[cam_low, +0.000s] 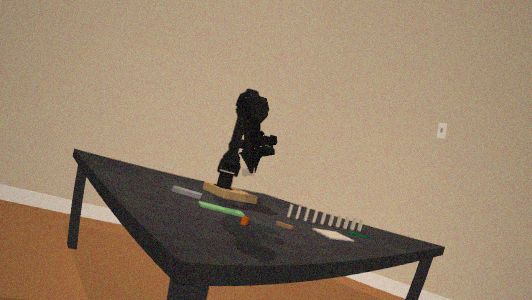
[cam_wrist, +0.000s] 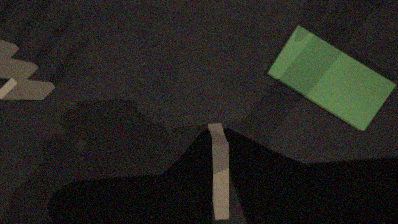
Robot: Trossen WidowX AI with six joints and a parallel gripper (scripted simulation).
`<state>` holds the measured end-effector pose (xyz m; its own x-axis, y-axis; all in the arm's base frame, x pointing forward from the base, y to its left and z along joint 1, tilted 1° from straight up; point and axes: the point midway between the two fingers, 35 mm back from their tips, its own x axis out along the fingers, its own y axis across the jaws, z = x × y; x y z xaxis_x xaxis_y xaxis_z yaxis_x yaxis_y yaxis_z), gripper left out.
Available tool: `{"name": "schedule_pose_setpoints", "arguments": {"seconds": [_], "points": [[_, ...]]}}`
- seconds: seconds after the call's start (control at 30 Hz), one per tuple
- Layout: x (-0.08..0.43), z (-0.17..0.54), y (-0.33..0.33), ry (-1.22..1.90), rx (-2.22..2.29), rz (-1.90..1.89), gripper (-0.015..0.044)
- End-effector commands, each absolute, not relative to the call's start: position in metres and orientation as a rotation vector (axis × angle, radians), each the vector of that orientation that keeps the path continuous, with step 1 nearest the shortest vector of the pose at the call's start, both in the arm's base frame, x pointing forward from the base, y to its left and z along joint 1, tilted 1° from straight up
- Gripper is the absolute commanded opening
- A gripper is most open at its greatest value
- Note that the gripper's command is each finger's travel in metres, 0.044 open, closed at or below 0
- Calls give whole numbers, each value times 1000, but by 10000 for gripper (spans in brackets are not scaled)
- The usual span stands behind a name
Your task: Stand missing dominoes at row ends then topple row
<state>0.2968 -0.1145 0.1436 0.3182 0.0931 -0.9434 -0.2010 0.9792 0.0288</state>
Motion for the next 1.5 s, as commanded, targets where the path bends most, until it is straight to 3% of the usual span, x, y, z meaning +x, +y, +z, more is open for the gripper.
{"name": "schedule_pose_setpoints", "arguments": {"seconds": [0.0,0.73,1.47], "points": [[301,136,-119,1160,-52,181,21],[314,124,-142,705,89,166,21],[284,131,-143,312,77,228,21]]}}
